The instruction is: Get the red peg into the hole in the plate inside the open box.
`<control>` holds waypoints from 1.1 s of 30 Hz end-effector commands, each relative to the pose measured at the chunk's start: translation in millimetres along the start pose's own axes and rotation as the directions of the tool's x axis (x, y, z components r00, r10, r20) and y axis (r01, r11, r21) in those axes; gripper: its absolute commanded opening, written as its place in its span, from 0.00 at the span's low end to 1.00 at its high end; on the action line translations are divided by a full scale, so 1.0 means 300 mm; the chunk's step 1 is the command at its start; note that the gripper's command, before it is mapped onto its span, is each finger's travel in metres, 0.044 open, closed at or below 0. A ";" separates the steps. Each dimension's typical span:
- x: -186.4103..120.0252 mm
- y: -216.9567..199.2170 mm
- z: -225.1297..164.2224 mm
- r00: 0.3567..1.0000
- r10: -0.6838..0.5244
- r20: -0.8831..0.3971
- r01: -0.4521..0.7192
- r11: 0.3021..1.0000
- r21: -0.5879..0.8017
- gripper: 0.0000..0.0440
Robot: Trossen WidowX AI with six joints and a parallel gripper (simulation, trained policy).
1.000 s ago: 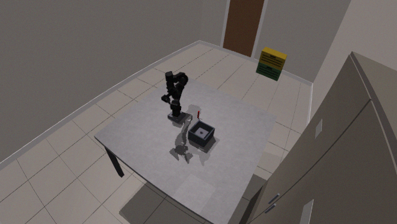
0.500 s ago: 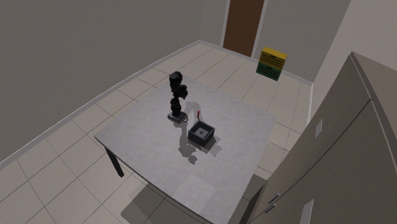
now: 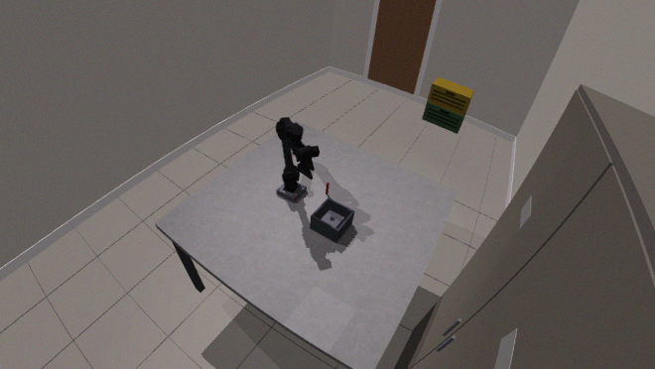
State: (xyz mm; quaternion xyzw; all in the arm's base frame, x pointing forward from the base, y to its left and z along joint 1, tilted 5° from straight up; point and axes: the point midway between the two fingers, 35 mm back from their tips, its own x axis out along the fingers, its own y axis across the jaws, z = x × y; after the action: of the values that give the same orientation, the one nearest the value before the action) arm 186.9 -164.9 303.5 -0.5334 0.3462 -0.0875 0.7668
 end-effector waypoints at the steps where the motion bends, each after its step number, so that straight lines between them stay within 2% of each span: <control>1: 0.011 0.023 0.037 0.999 0.045 0.019 -0.046 0.994 0.103 1.00; 7: 0.030 0.082 0.103 0.989 0.135 0.053 -0.144 0.951 0.273 1.00; 14: 0.042 0.160 0.180 0.966 0.247 0.080 -0.256 0.854 0.454 1.00; 24: 0.038 0.295 0.282 0.907 0.412 0.085 -0.357 0.648 0.672 1.00; 33: 0.011 0.437 0.357 0.832 0.553 0.043 -0.339 0.446 0.828 1.00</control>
State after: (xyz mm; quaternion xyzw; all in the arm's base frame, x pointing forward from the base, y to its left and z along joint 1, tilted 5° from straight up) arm 227.2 -40.8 216.0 -0.0310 0.4657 -0.0778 0.8810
